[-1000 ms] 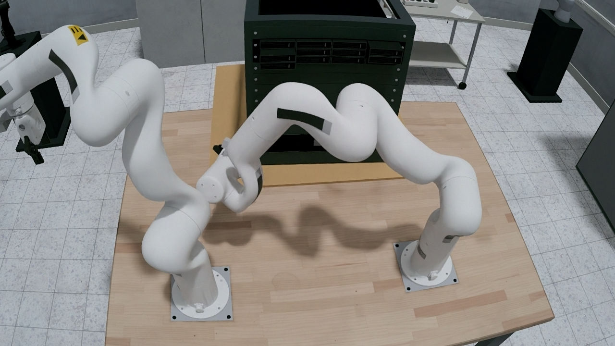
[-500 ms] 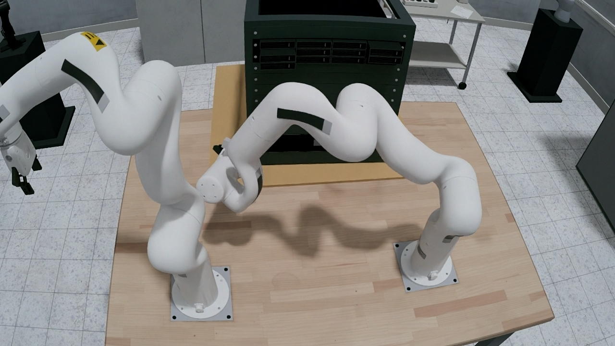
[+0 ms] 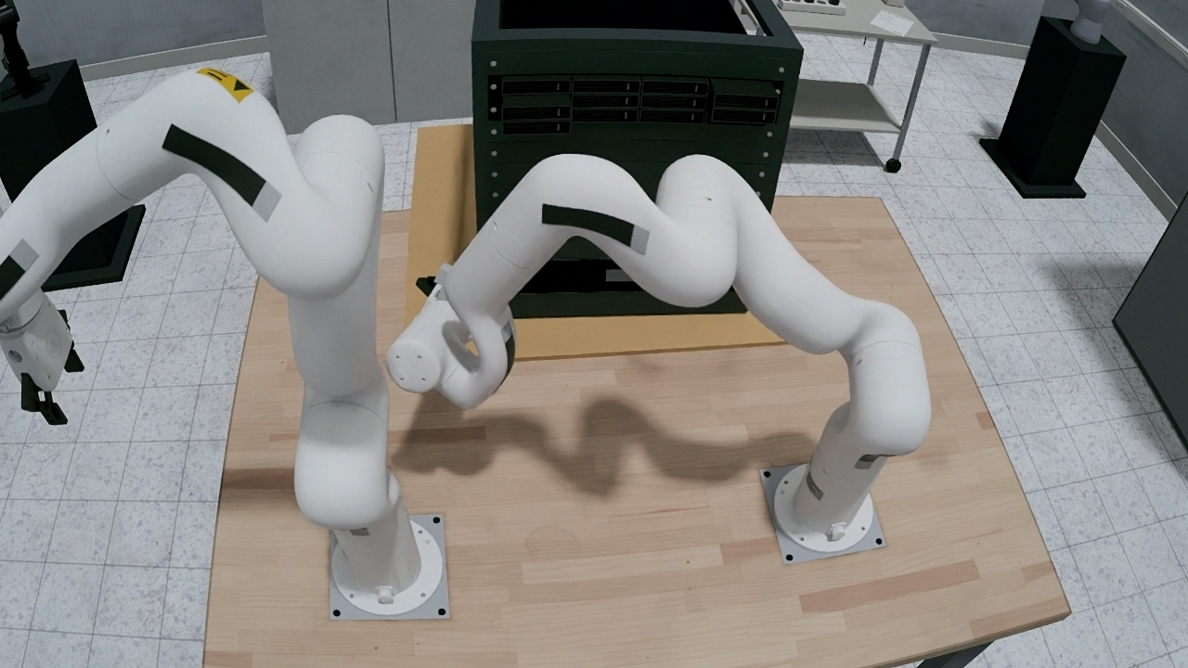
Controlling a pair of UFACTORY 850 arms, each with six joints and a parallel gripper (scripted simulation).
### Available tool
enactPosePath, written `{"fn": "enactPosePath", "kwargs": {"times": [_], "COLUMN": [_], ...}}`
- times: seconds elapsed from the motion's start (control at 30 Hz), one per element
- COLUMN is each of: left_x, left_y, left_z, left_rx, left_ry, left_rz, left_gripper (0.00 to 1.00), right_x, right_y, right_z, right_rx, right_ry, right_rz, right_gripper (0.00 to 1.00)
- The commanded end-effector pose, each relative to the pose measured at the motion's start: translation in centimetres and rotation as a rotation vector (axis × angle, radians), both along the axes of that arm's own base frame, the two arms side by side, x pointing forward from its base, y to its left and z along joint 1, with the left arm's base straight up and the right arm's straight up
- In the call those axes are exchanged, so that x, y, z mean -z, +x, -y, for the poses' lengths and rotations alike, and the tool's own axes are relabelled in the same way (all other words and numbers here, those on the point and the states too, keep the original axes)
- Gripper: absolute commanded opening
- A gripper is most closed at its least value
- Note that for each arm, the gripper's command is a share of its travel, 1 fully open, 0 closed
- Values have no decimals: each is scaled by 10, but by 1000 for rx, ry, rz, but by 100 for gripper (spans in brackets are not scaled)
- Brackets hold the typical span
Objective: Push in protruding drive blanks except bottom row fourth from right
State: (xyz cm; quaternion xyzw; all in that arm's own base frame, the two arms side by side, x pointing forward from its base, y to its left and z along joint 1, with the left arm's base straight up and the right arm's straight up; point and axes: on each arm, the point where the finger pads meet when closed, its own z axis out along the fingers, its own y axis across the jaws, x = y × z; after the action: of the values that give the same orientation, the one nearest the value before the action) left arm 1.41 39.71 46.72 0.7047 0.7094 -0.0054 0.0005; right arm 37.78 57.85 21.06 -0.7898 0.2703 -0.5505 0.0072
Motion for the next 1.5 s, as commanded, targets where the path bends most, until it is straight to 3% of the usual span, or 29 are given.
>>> {"fn": "enactPosePath", "kwargs": {"times": [0.0,0.2,0.5,0.57,0.63,1.07,1.13,1.2,1.47], "left_x": [-1,-1,-1,-1,-1,-1,-1,-1,-1], "left_y": [-11,-13,-13,-13,-13,-13,-13,-13,-13], "left_z": [4,5,5,5,5,5,5,5,5], "left_rx": [9,10,10,10,10,10,10,10,10], "left_ry": [7,8,8,8,8,8,8,8,8], "left_rz": [7,7,7,7,7,7,7,7,7], "left_gripper": [100,100,100,100,100,100,100,100,100], "right_x": [-9,-51,-86,-86,-104,-161,-161,-179,-214], "right_y": [-4,-24,-40,-40,-48,-75,-75,-83,-100], "right_z": [7,43,73,73,88,136,136,151,181], "right_rx": [0,1,2,2,3,7,7,8,10], "right_ry": [32,187,313,313,376,579,579,642,766], "right_rz": [16,89,154,154,185,288,288,319,381], "right_gripper": [100,100,100,100,100,100,100,100,100]}}
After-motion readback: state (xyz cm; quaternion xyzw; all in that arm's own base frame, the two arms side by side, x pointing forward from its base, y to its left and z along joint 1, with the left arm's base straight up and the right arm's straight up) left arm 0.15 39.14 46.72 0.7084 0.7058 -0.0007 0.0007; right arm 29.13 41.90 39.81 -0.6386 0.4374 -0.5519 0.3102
